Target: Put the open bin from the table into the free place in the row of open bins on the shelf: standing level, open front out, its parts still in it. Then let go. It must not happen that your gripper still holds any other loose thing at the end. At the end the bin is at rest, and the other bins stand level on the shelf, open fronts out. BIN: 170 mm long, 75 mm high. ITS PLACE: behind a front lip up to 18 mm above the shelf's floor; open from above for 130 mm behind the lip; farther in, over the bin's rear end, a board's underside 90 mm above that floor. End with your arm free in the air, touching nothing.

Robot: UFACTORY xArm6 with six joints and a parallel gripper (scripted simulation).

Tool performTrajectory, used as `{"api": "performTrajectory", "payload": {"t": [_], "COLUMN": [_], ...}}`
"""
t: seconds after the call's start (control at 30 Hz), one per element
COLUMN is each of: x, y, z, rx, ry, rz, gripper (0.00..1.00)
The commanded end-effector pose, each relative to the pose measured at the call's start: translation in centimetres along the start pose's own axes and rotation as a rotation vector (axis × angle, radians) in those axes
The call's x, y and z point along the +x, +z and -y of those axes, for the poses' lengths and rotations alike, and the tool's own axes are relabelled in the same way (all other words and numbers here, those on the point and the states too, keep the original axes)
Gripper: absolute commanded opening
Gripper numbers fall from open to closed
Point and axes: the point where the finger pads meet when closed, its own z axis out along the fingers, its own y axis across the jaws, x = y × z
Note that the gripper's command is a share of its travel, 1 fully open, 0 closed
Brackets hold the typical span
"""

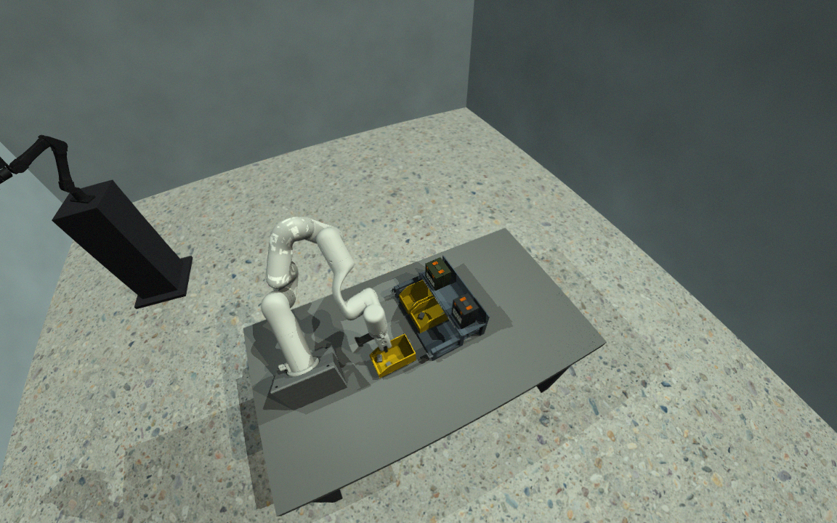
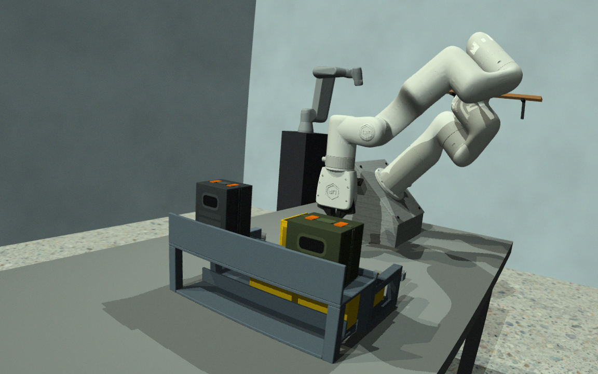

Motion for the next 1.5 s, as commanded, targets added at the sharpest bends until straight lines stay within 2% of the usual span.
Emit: {"api": "performTrajectory", "payload": {"t": [0.0,1.47], "x": [-0.08,-0.09], "y": [-0.06,-0.07], "z": [1.19,0.39], "rx": [0.001,0.001], "ry": [0.000,0.000], "rz": [0.002,0.002], "gripper": [0.00,0.00]}}
